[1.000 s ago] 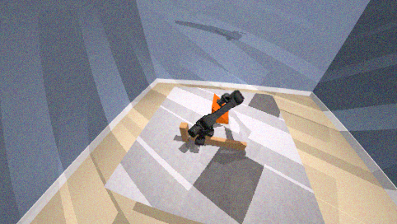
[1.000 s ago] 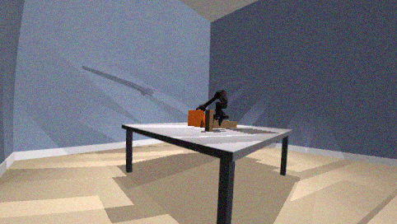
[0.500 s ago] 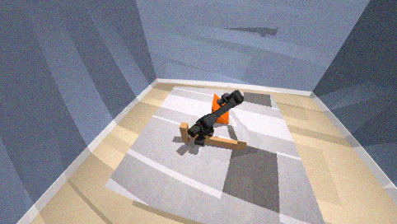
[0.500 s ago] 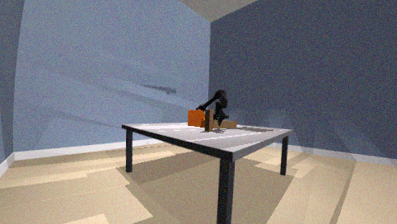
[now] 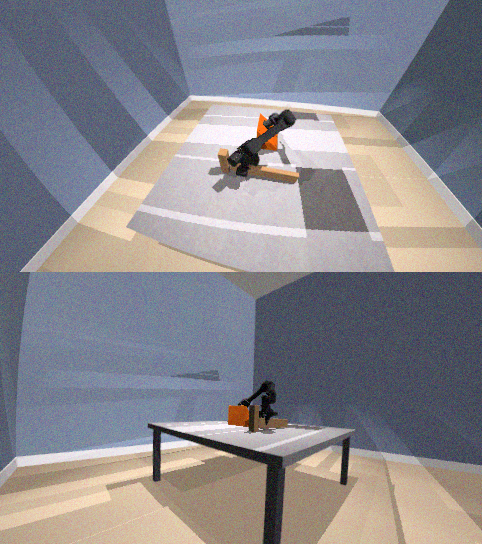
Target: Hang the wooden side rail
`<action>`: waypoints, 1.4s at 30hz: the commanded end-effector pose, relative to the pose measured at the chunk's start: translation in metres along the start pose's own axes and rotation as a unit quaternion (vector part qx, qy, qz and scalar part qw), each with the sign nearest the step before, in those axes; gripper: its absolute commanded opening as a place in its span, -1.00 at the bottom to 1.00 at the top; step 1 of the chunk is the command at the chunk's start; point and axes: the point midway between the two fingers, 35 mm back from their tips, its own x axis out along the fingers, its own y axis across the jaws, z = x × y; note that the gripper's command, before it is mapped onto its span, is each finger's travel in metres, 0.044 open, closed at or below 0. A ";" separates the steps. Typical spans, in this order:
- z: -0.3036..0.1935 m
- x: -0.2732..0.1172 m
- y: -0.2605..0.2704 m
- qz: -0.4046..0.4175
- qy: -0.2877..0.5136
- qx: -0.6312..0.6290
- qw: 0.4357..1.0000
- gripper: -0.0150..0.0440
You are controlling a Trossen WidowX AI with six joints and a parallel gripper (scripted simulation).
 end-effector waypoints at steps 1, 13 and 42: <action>-0.003 -0.003 0.001 -0.003 0.001 0.001 1.000 -0.49; -0.004 -0.003 0.000 -0.003 0.001 0.001 1.000 -0.49; -0.007 -0.002 0.000 -0.003 0.001 0.001 1.000 -0.49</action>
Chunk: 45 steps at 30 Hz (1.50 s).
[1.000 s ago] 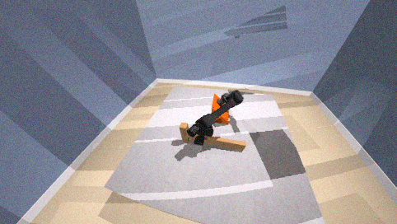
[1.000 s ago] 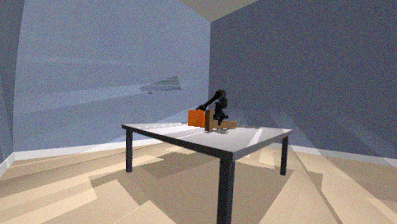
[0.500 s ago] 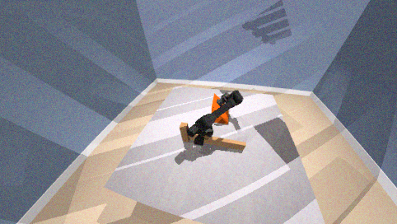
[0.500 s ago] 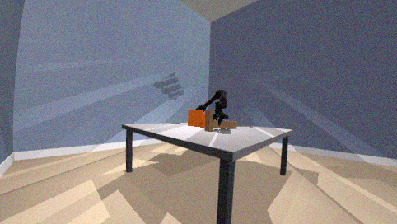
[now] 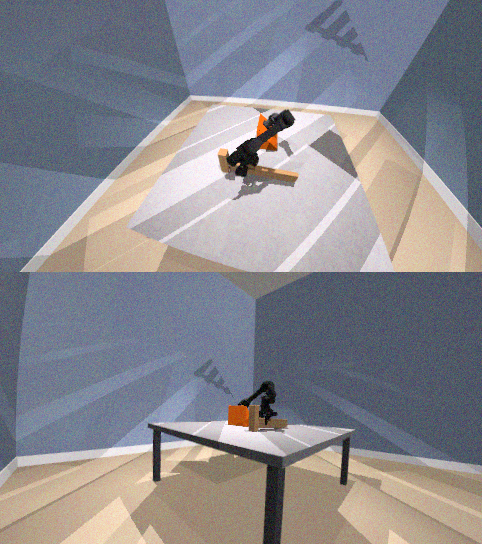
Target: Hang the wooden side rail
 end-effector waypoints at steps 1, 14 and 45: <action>-0.003 -0.003 -0.001 -0.004 0.002 0.000 1.000 -0.49; -0.004 -0.003 0.000 -0.004 0.002 0.000 1.000 -0.49; -0.007 -0.003 -0.001 -0.004 0.002 0.000 1.000 -0.49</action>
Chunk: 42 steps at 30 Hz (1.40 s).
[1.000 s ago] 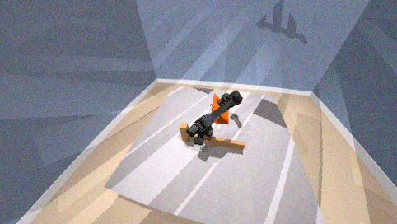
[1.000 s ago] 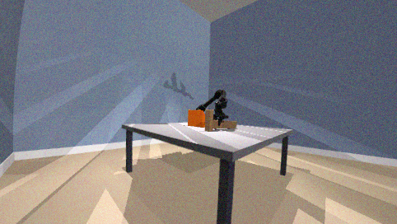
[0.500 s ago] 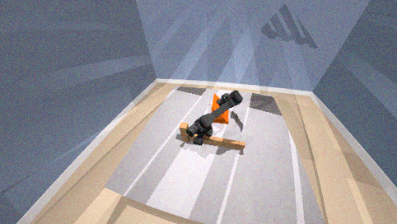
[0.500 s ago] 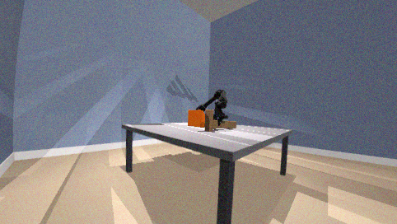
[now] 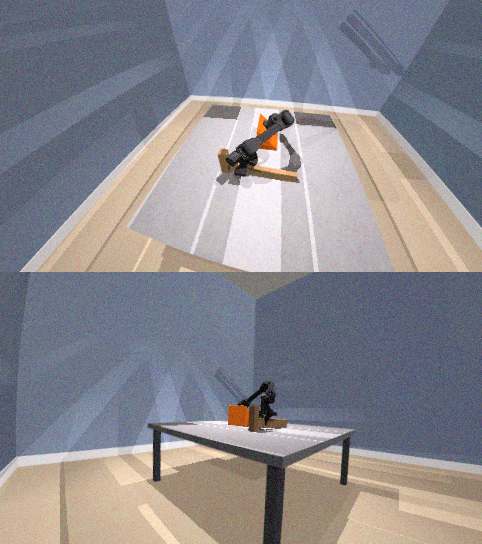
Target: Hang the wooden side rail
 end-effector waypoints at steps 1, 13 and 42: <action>-0.003 -0.003 0.000 -0.003 0.001 0.001 1.000 -0.49; -0.004 -0.003 0.000 -0.003 0.001 0.001 1.000 -0.49; -0.006 -0.003 0.000 -0.003 0.002 0.001 1.000 -0.49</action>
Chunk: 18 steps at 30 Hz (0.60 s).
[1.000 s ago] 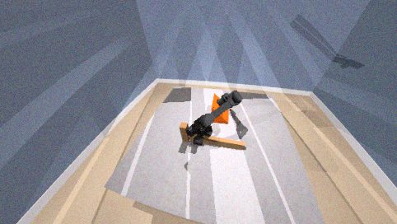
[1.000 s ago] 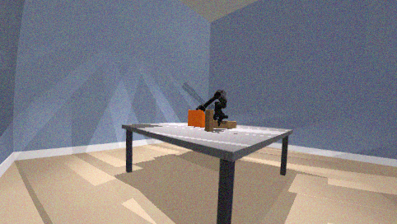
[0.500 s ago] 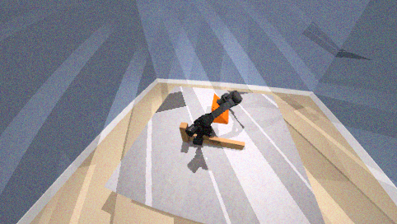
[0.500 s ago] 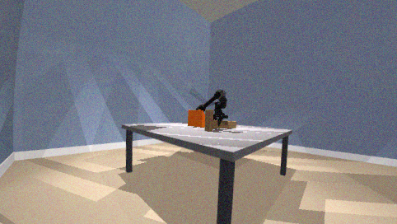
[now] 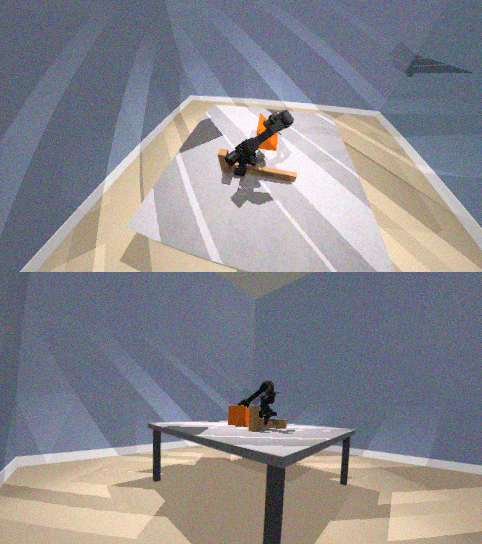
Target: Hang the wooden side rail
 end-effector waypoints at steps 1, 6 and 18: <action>-0.003 -0.003 0.000 -0.003 0.002 0.000 1.000 -0.49; -0.003 -0.004 0.000 -0.003 0.002 0.000 1.000 -0.49; -0.005 -0.003 0.000 -0.003 0.002 0.000 1.000 -0.49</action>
